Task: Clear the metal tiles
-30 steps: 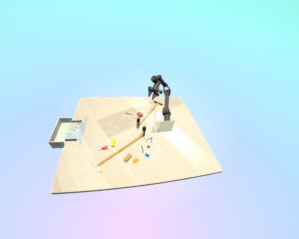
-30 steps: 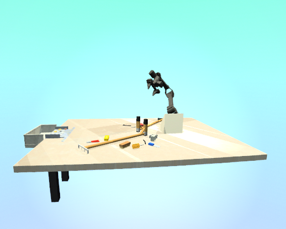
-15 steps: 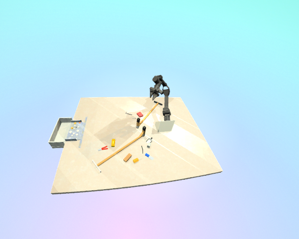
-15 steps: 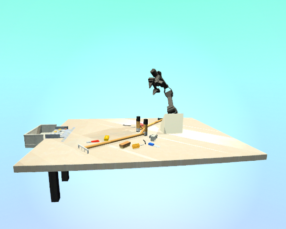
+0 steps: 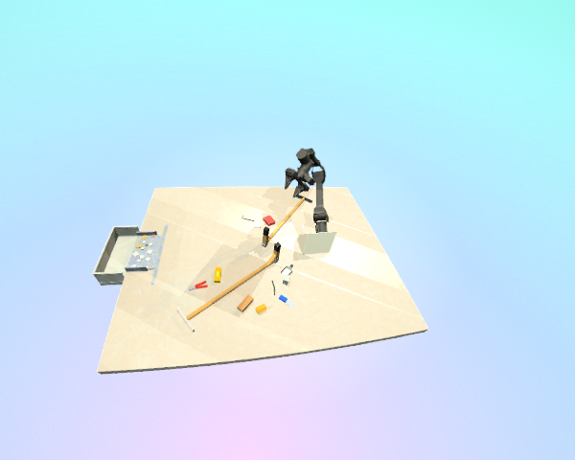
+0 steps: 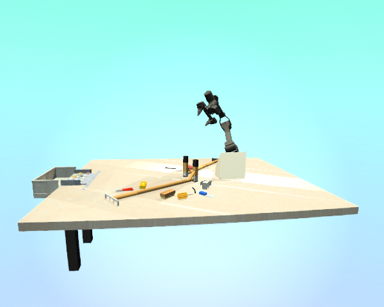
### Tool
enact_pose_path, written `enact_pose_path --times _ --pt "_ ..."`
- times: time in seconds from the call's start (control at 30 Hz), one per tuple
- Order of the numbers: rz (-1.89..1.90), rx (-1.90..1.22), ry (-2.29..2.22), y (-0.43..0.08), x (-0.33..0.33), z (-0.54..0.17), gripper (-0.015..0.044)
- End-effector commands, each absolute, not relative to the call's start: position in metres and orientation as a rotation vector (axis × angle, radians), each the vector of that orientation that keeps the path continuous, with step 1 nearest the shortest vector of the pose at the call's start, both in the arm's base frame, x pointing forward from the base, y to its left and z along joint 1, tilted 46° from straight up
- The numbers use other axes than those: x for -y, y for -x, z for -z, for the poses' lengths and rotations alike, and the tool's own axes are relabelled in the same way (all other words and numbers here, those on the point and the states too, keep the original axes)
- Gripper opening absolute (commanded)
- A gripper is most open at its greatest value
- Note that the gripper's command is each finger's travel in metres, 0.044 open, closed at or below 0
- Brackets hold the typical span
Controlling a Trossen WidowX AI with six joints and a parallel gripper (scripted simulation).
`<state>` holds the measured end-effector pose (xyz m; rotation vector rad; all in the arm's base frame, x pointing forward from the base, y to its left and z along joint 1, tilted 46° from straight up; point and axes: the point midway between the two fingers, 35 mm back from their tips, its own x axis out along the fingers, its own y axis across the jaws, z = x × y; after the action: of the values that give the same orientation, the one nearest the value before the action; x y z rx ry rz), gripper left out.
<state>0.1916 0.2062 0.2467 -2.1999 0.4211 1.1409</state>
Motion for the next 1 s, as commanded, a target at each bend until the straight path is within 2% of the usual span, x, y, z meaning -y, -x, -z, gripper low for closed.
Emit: enact_pose_path --times 0.0,0.97 --pt "-1.058 -0.438 2.122 -0.194 -0.219 -0.236 0.044" --pt "-0.665 -0.407 1.485 -0.184 -0.291 -0.19 0.044"
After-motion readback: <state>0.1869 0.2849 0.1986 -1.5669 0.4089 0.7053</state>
